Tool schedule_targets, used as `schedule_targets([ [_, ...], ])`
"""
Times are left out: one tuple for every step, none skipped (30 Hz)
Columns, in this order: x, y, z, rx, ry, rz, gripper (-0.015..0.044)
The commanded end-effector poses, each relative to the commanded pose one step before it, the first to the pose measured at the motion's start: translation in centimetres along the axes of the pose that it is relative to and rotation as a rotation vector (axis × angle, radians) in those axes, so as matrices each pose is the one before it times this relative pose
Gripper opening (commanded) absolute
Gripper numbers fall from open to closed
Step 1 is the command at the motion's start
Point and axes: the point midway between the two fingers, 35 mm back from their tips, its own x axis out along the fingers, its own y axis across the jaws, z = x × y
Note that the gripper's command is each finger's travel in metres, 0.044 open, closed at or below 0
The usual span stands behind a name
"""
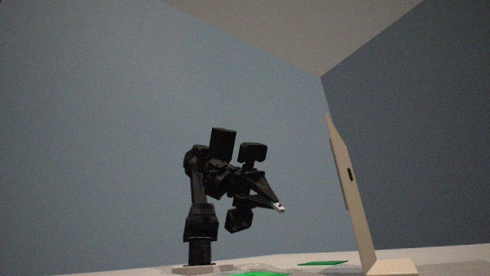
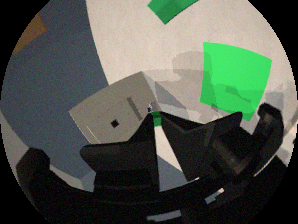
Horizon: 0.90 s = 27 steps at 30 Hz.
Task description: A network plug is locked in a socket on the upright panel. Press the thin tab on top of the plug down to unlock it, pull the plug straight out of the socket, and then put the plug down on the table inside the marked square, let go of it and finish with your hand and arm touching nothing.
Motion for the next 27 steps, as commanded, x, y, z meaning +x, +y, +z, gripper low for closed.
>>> schedule_targets([
  [-0.488,-0.622,0.135,-0.0046,-0.04507,-0.04296,0.0000],
  [-0.128,-0.298,0.037,0.0006,-0.01192,-0.01519,0.0000],
  [-0.132,-0.303,0.040,0.0003,-0.01195,-0.01525,0.0000],
  [-0.135,-0.308,0.043,0.0000,-0.01199,-0.01530,0.0000],
  [-0.138,-0.312,0.046,-0.0003,-0.01203,-0.01535,0.0000],
  [-0.142,-0.317,0.049,-0.0005,-0.01207,-0.01539,0.0000],
  [-0.145,-0.322,0.053,-0.0008,-0.01211,-0.01542,0.0000],
  [-0.147,-0.326,0.057,-0.0011,-0.01215,-0.01545,0.0000],
  [-0.150,-0.331,0.060,-0.0014,-0.01219,-0.01548,0.0000],
  [-0.152,-0.335,0.064,-0.0017,-0.01223,-0.01550,0.0000],
  [-0.155,-0.339,0.068,-0.0020,-0.01227,-0.01551,0.0000],
  [-0.157,-0.344,0.072,-0.0023,-0.01232,-0.01552,0.0000],
  [-0.159,-0.348,0.076,-0.0026,-0.01236,-0.01552,0.0000],
  [-0.160,-0.352,0.080,-0.0029,-0.01241,-0.01551,0.0000],
  [-0.162,-0.356,0.084,-0.0032,-0.01246,-0.01550,0.0000],
  [-0.163,-0.360,0.088,-0.0035,-0.01250,-0.01549,0.0000],
  [-0.165,-0.364,0.093,-0.0038,-0.01255,-0.01547,0.0000],
  [-0.166,-0.368,0.097,-0.0041,-0.01260,-0.01544,0.0000],
  [-0.138,-0.308,0.084,-0.0036,-0.01049,-0.01278,0.0000],
  [-0.082,-0.186,0.052,-0.0022,-0.00631,-0.00766,0.0000],
  [-0.027,-0.062,0.017,-0.0008,-0.00211,-0.00255,0.0000],
  [0.000,0.000,0.000,0.0000,0.00000,0.00000,0.0000],
  [0.021,-0.010,0.000,0.0000,0.00003,-0.00002,0.0000],
  [0.064,-0.030,0.000,0.0001,0.00009,-0.00005,0.0000],
  [0.107,-0.051,-0.001,0.0001,0.00016,-0.00009,0.0000],
  [0.129,-0.063,-0.001,0.0002,0.00019,-0.00011,0.0000],
  [0.129,-0.064,-0.001,0.0002,0.00019,-0.00011,0.0000],
])
